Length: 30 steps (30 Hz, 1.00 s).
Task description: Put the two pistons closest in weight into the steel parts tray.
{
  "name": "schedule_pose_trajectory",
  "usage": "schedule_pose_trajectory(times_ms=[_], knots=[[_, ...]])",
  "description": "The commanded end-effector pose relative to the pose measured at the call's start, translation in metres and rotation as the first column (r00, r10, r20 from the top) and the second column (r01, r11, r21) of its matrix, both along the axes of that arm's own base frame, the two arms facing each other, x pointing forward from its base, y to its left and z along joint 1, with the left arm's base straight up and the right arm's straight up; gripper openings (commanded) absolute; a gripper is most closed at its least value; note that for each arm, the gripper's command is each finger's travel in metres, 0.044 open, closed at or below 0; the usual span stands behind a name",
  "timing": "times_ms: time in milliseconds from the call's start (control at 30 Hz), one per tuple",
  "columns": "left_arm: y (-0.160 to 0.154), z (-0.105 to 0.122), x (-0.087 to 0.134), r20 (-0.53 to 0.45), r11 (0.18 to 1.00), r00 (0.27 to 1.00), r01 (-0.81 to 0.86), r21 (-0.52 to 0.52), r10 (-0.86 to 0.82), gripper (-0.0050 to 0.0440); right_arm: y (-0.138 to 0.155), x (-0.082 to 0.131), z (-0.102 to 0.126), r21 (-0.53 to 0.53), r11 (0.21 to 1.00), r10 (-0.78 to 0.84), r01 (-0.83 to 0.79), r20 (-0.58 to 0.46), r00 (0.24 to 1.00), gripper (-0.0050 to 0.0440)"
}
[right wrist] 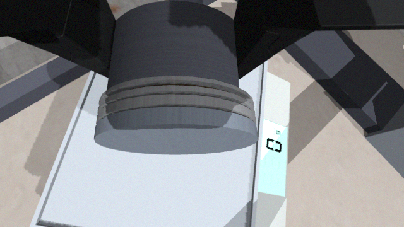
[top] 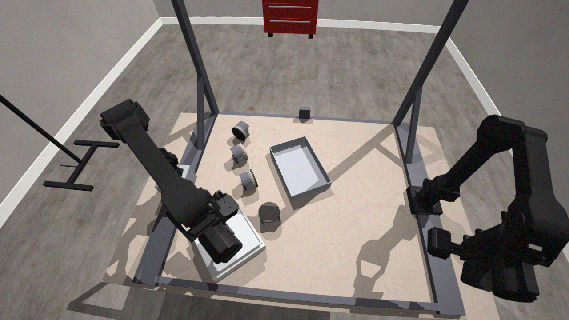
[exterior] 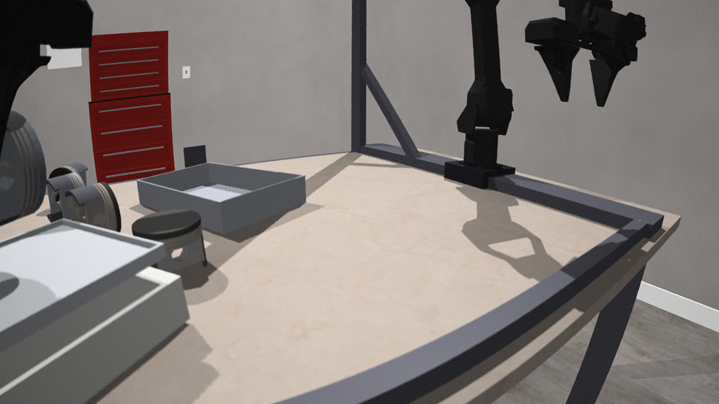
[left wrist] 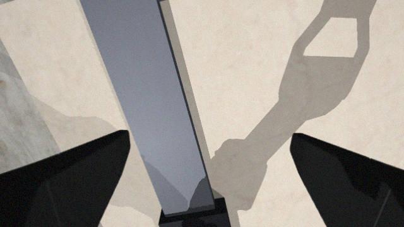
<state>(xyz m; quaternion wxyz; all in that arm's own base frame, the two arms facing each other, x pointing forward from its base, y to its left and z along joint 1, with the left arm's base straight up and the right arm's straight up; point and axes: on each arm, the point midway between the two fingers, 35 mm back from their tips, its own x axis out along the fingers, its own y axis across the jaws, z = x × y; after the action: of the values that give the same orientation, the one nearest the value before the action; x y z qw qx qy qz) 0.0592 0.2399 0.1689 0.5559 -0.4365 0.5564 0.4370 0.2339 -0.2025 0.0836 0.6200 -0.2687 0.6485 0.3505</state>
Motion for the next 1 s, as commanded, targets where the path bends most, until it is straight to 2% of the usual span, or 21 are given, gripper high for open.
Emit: schedule_pose_trajectory(times_ms=[0, 800, 933, 967], knots=[[0.004, 0.005, 0.001, 0.005, 1.0, 1.0, 0.002, 0.017, -0.002, 0.04, -0.002, 0.006, 0.023, -0.038, 0.999, 0.006, -0.005, 0.044, 0.999, 0.0158], [0.004, 0.005, 0.001, 0.005, 1.0, 1.0, 0.002, 0.017, -0.002, 0.04, -0.001, 0.005, 0.059, -0.039, 0.999, 0.003, -0.001, 0.044, 0.999, 0.0158], [0.004, 0.005, 0.001, 0.005, 1.0, 1.0, 0.002, 0.017, -0.002, 0.04, -0.001, 0.004, 0.062, -0.041, 0.999, -0.003, 0.004, 0.045, 0.999, 0.0158], [0.004, 0.005, 0.001, 0.005, 1.0, 1.0, 0.002, 0.017, -0.002, 0.04, 0.007, 0.0, 0.054, -0.026, 0.999, -0.028, 0.029, 0.031, 0.999, 0.0158]])
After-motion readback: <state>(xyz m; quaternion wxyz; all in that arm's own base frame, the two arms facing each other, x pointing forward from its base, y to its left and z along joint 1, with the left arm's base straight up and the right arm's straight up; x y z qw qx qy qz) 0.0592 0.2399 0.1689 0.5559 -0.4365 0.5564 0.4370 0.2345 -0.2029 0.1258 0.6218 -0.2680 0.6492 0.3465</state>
